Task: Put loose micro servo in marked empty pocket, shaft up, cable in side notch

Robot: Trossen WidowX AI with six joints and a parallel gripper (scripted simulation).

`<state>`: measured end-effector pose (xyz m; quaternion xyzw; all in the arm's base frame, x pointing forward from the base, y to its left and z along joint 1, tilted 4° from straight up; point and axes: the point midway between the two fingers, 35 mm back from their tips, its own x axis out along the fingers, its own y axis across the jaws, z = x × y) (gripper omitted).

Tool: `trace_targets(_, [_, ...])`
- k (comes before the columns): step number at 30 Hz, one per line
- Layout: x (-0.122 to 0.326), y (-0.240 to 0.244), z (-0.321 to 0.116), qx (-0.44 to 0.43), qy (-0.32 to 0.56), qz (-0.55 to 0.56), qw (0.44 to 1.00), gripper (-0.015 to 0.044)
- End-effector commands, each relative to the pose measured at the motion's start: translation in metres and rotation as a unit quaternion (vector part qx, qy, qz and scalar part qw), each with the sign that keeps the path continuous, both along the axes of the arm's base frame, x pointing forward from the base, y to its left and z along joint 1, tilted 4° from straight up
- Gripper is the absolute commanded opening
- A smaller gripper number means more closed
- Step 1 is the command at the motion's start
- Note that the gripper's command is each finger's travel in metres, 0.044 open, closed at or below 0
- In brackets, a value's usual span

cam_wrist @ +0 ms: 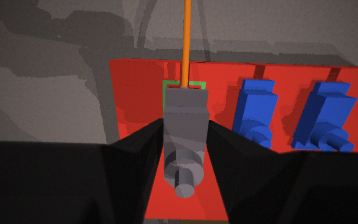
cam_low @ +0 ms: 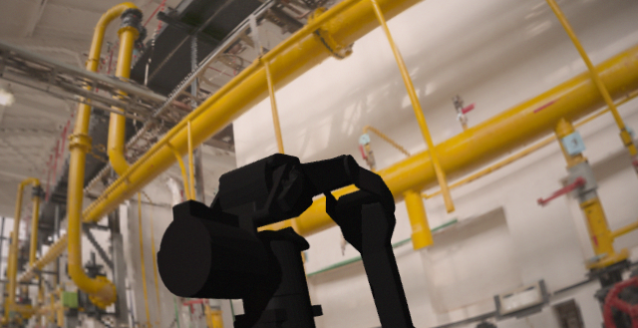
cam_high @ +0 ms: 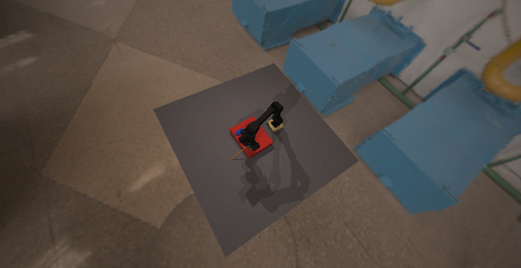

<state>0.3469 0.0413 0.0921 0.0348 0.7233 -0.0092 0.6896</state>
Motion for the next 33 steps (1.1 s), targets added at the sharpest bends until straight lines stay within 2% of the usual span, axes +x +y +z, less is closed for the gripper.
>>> trace_targets(1, [0.000,0.000,-0.001,-0.001,-0.001,0.002,1.000,0.0000])
trace_targets(33, [-0.001,0.001,-0.033,-0.001,-0.001,0.002,1.000,0.0000])
